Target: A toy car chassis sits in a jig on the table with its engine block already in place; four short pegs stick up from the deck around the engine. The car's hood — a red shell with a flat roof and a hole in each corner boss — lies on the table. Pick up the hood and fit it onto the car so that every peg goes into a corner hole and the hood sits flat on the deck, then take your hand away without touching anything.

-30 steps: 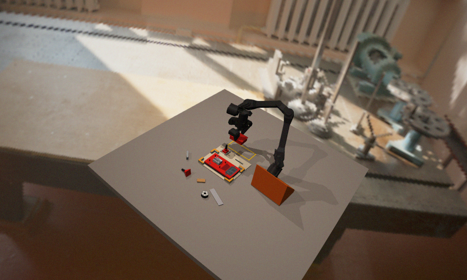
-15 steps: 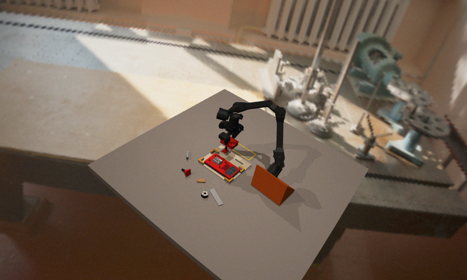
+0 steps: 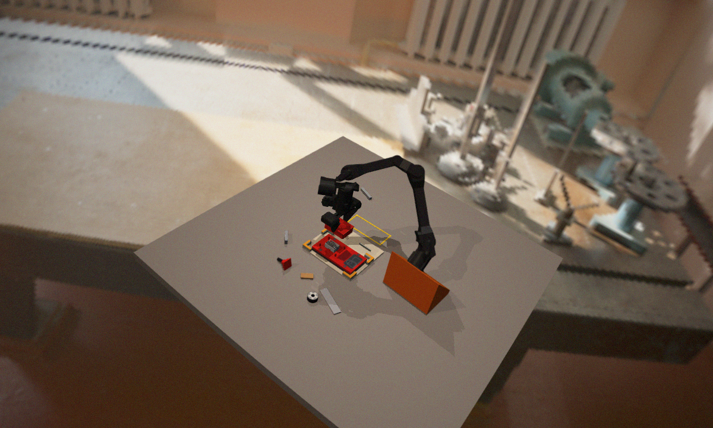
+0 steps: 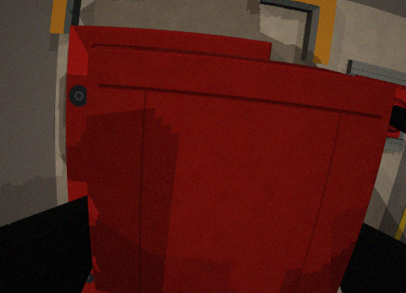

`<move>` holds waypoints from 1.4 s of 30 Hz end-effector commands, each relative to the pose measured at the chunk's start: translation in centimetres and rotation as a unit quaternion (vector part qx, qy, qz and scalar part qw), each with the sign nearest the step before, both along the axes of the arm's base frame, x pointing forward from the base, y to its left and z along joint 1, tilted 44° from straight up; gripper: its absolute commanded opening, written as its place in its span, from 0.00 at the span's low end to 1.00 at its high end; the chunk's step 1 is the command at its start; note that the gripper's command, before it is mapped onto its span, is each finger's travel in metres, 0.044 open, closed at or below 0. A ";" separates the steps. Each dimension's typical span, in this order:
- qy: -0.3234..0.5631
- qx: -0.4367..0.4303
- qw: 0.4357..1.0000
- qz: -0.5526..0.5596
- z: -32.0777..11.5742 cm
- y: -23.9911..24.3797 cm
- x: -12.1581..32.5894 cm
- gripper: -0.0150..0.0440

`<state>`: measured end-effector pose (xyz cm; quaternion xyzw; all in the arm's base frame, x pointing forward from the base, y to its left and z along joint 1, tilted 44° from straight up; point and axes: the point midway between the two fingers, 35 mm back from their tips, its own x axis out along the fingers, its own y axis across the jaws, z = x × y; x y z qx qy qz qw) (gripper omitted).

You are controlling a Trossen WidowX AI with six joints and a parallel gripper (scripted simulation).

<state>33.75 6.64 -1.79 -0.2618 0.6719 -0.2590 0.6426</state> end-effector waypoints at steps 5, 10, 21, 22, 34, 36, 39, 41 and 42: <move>-0.006 -0.002 1.000 -0.005 -2.5 2.5 -0.7 0.25; -0.006 -0.002 1.000 -0.005 -2.6 2.0 -0.8 0.25; -0.006 -0.003 1.000 -0.005 -6.0 -1.2 -0.8 0.25; -0.006 -0.003 1.000 -0.005 -6.0 -1.2 -0.8 0.25; -0.006 -0.003 1.000 -0.005 -6.0 -1.2 -0.8 0.25; -0.006 -0.003 1.000 -0.005 -6.0 -1.2 -0.8 0.25; -0.006 -0.003 1.000 -0.005 -6.0 -1.1 -0.6 0.25; -0.006 -0.003 1.000 -0.005 -6.0 -1.1 -0.6 0.25; -0.006 -0.003 1.000 -0.005 -6.0 -1.1 -0.6 0.25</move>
